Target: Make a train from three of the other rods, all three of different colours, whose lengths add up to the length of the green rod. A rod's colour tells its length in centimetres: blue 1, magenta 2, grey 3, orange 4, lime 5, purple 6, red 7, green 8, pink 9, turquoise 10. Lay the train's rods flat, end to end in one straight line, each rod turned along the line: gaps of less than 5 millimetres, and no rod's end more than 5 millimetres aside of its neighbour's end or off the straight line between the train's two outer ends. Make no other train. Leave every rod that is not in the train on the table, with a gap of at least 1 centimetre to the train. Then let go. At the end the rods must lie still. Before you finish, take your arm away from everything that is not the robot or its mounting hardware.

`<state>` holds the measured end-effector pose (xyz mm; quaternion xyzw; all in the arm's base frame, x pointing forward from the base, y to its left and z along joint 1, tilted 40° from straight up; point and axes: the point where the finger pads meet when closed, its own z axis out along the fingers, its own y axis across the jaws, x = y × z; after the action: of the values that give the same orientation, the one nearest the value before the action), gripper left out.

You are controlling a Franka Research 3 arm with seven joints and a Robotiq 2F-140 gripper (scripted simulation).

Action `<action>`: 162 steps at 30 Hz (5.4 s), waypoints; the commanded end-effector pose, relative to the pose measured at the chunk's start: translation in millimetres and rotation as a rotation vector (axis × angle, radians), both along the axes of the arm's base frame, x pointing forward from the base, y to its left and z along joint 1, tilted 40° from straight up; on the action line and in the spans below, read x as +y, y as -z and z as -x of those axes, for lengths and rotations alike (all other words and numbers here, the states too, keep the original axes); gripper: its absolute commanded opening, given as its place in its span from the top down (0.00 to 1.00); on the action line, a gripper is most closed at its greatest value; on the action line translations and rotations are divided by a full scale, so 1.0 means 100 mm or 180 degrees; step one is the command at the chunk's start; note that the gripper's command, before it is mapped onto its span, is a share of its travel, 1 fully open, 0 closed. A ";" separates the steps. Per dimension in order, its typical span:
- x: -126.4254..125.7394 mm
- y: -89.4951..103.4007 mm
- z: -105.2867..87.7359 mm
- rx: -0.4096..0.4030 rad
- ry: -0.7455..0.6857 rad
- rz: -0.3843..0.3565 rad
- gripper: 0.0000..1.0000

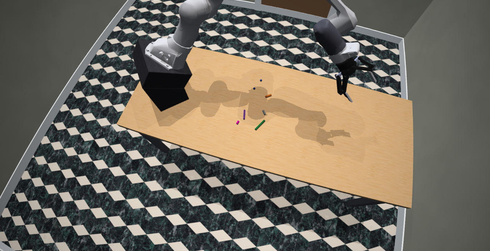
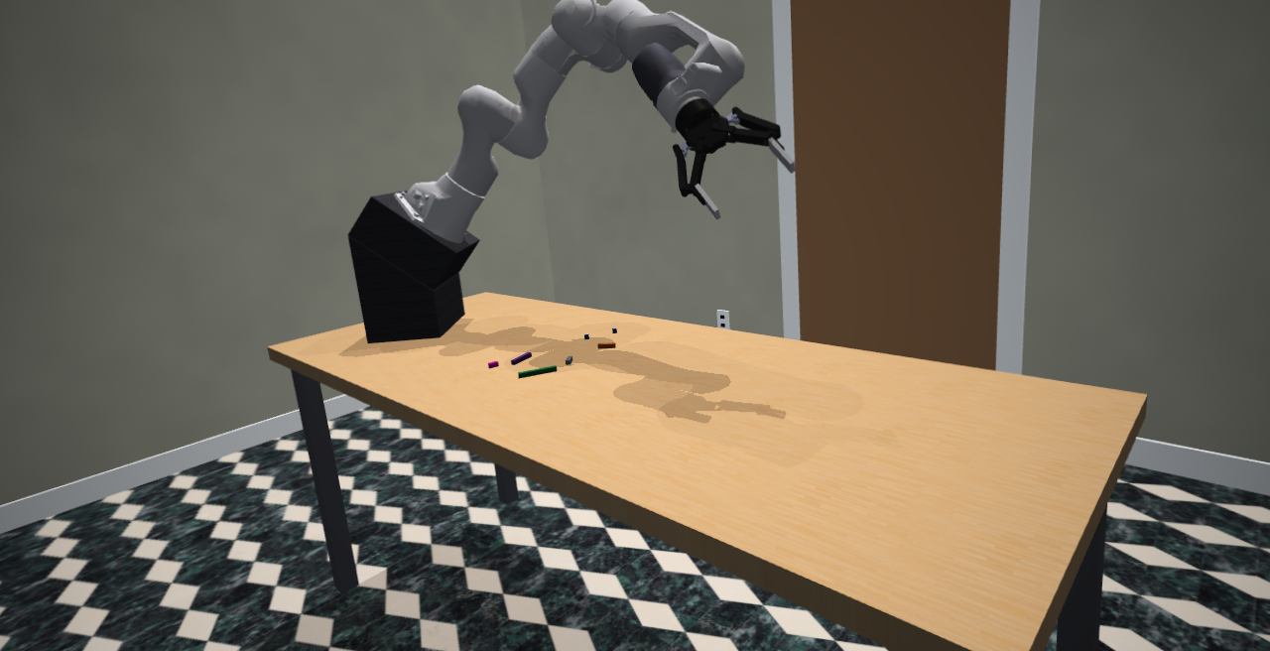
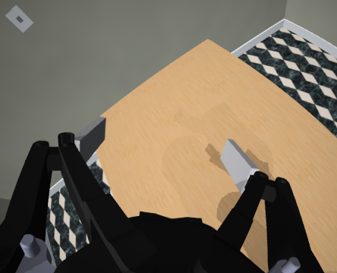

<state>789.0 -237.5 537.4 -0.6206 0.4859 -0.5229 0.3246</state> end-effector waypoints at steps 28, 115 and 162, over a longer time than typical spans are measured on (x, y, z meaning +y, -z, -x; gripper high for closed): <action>2.16 1.89 0.71 0.0834 -0.0832 -0.0371 0.00; 3.74 4.33 3.57 0.2170 -0.1621 -0.0370 0.00; 3.24 4.30 3.12 0.2154 -0.1632 -0.0382 0.00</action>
<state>455.4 105.6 108.2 -0.8342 0.4318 -0.1700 0.2979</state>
